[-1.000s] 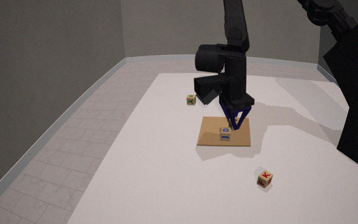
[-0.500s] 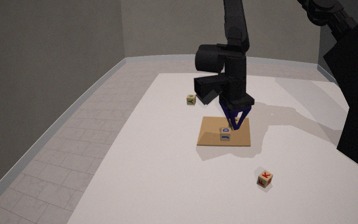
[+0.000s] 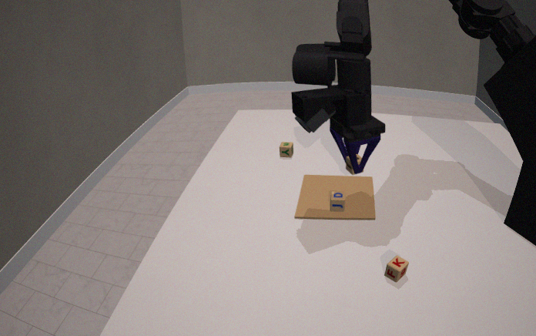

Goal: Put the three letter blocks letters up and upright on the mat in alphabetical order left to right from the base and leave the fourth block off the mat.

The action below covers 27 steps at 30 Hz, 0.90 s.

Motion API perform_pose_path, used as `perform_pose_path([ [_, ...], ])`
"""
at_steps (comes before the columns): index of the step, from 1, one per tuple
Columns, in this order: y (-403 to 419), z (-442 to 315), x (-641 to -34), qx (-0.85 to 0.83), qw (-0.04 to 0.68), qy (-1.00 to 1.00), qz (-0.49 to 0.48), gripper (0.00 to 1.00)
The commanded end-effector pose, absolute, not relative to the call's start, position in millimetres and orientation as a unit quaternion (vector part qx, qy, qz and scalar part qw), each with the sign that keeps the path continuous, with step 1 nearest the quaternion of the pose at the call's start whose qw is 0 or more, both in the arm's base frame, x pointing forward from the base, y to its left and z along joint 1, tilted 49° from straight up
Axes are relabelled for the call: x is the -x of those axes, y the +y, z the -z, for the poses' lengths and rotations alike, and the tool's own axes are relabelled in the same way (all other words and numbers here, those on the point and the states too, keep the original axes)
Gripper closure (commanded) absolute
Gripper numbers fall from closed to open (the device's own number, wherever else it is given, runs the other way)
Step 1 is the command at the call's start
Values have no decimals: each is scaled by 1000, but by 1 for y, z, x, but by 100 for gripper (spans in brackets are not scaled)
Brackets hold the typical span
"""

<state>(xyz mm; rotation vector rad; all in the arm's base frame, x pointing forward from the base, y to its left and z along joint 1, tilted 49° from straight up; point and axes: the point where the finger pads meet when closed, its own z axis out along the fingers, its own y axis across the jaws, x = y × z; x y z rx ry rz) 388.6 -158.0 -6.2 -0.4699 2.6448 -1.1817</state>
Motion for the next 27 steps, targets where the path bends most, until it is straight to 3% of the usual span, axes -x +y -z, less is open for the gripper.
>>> perform_pose_path([
  [1, -137, -14, -388, 150, 121, 897, 397, 80],
  [27, -127, -35, -380, 101, 131, 905, 393, 80],
])
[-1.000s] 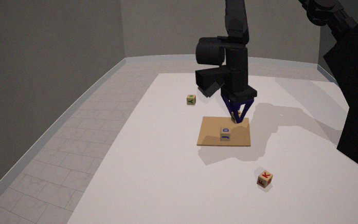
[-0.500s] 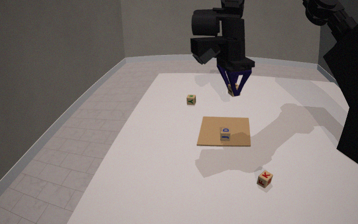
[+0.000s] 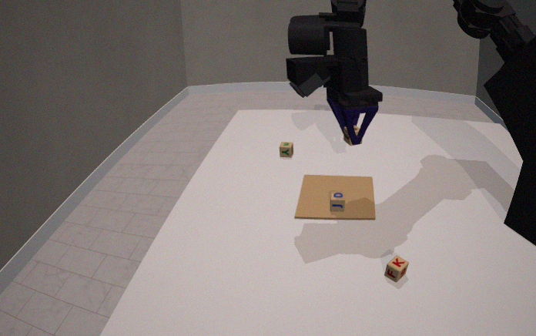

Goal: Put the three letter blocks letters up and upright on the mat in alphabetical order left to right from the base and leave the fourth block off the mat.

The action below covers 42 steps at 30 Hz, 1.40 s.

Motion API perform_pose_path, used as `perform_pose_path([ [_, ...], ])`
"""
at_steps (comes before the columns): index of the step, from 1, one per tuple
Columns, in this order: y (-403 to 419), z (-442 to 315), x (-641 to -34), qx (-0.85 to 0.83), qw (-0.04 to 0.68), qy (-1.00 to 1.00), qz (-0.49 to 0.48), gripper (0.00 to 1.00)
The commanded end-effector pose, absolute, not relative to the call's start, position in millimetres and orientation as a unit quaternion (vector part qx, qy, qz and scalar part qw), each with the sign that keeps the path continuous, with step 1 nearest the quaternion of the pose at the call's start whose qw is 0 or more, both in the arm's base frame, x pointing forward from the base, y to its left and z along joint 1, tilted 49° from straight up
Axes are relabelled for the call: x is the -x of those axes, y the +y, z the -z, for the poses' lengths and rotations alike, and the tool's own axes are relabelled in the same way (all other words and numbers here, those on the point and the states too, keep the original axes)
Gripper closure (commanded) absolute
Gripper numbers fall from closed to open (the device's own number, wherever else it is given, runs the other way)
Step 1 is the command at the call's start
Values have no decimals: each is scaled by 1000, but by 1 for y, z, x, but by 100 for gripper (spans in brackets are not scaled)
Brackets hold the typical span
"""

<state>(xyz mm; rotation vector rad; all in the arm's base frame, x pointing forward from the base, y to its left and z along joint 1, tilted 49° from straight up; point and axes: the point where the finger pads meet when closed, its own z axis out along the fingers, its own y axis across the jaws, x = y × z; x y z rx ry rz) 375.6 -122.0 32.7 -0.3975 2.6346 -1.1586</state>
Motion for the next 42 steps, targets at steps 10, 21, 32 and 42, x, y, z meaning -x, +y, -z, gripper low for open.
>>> perform_pose_path([
  [10, -126, -41, -385, -97, 214, 905, 354, 80],
  [21, -141, -65, -393, -318, 303, 852, 285, 80],
  [32, -145, -63, -394, -507, 360, 755, 207, 80],
  [42, -145, -66, -395, -643, 393, 643, 136, 80],
])
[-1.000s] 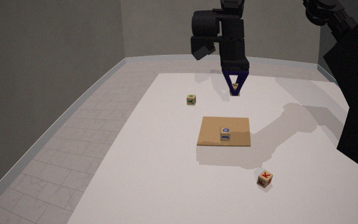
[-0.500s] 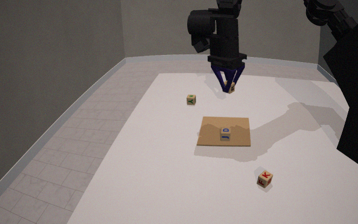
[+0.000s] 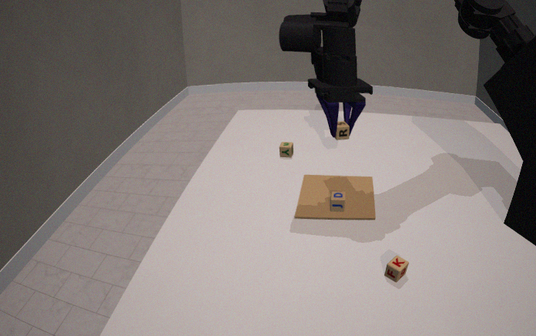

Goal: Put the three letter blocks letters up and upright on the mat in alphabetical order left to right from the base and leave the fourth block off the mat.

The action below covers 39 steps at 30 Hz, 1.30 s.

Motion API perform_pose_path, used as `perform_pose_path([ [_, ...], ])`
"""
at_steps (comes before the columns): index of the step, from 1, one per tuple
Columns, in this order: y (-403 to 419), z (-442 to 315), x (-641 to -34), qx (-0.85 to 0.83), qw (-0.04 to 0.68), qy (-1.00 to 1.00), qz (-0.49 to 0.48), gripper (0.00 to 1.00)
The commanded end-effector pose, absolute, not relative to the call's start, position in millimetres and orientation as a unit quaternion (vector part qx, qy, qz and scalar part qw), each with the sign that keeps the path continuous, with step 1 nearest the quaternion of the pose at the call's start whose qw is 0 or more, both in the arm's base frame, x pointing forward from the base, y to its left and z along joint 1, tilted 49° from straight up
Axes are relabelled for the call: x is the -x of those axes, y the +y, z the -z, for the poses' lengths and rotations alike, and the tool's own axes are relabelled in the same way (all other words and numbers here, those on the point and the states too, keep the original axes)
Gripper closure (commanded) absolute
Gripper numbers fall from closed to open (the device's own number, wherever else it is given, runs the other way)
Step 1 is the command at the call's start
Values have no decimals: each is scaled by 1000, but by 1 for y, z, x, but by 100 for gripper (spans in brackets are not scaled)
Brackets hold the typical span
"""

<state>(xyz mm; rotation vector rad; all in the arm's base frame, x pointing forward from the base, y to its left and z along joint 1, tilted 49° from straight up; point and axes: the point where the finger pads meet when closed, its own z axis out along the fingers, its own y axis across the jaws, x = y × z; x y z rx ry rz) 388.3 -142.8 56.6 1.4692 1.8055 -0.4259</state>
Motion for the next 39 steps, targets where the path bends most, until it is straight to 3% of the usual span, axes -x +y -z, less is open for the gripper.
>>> perform_pose_path([
  [1, -145, -66, -395, -643, 393, 643, 136, 80],
  [39, -210, -2, -419, -689, 399, 594, 114, 80],
])
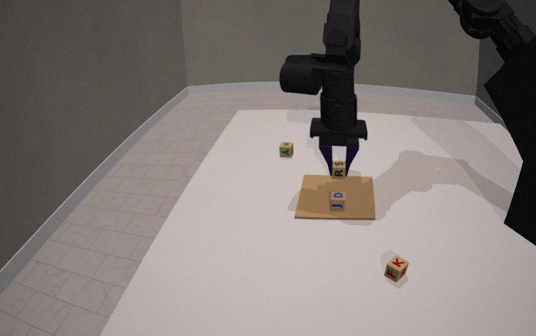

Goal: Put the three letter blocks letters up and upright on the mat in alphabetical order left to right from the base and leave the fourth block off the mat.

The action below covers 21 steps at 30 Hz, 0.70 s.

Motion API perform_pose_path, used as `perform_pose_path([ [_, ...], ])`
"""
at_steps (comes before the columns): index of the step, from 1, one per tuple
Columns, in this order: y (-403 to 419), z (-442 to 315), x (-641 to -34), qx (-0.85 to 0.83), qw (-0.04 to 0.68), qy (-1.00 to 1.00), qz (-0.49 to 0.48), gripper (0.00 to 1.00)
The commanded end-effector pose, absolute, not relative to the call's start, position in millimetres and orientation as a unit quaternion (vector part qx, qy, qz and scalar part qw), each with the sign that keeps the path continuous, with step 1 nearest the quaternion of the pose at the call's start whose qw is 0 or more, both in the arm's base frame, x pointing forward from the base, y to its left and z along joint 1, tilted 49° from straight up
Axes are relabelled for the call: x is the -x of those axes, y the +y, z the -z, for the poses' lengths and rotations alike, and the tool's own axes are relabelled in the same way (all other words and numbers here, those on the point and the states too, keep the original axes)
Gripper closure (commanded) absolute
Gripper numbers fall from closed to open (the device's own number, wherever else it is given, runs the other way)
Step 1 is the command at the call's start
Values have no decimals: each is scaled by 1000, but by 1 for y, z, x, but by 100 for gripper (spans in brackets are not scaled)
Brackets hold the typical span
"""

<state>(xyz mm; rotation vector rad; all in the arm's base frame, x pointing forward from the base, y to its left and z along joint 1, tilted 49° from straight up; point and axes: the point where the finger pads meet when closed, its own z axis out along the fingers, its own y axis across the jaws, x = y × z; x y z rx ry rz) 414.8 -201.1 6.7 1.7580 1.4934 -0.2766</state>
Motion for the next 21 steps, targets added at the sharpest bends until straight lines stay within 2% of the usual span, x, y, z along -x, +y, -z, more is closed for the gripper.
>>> perform_pose_path([
  [1, -211, -1, -420, -689, 399, 594, 114, 80],
  [21, -208, 6, -419, -685, 394, 601, 117, 80],
])
